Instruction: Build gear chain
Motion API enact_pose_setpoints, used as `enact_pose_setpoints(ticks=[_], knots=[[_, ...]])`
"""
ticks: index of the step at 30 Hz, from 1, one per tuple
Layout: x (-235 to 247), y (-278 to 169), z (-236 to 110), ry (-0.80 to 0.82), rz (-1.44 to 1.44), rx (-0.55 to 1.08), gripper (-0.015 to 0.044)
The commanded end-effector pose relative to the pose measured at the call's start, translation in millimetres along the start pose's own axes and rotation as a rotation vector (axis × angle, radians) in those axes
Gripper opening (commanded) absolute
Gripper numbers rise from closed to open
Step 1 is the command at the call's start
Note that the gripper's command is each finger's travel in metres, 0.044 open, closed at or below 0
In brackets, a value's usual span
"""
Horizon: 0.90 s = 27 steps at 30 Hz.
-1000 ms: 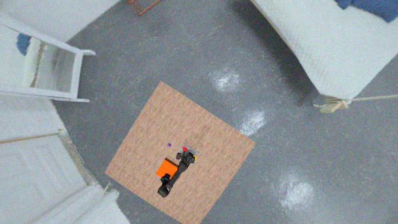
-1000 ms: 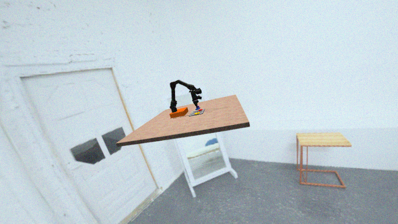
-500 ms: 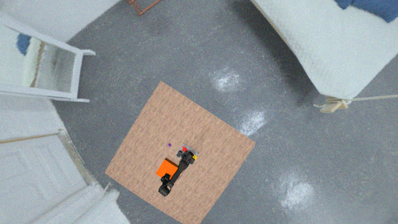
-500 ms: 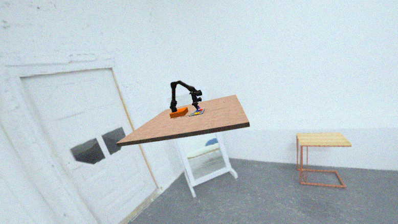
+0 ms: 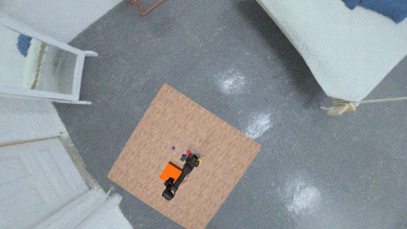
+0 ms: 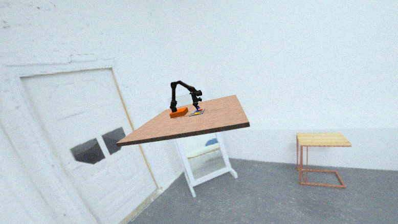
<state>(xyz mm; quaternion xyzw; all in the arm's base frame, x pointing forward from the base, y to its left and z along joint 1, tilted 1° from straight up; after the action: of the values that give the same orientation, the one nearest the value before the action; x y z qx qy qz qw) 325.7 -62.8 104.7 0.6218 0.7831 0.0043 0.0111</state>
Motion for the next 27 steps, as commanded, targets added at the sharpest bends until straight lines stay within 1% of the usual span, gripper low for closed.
enact_pose_setpoints(ticks=[1, 7, 11, 18, 27], knots=[[0.5, -0.8, 1.4, -0.001, -0.095, 0.002, 0.0000], [-0.3, -1.3, 2.3, -0.001, -0.196, 0.002, 0.0000], [-0.8, -0.7, 2.9, -0.001, -0.204, 0.002, 0.0000], [-0.1, -0.1, 4.2, -0.001, -0.118, 0.002, 0.0000], [0.1, -1.2, 5.7, -0.001, 0.087, 0.002, 0.0000]])
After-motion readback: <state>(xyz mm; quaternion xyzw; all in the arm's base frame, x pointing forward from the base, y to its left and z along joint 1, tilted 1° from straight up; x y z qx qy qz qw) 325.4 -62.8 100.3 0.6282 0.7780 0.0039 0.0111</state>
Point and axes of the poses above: the point midway between the two fingers, 35 mm back from their tips, its own z axis out along the fingers, its own x axis across the jaws, y = z × x, the point moved 8 cm from there along -z, back along the fingers, and after that the axes turned 7 degrees about -z, right-handed, at the moved point
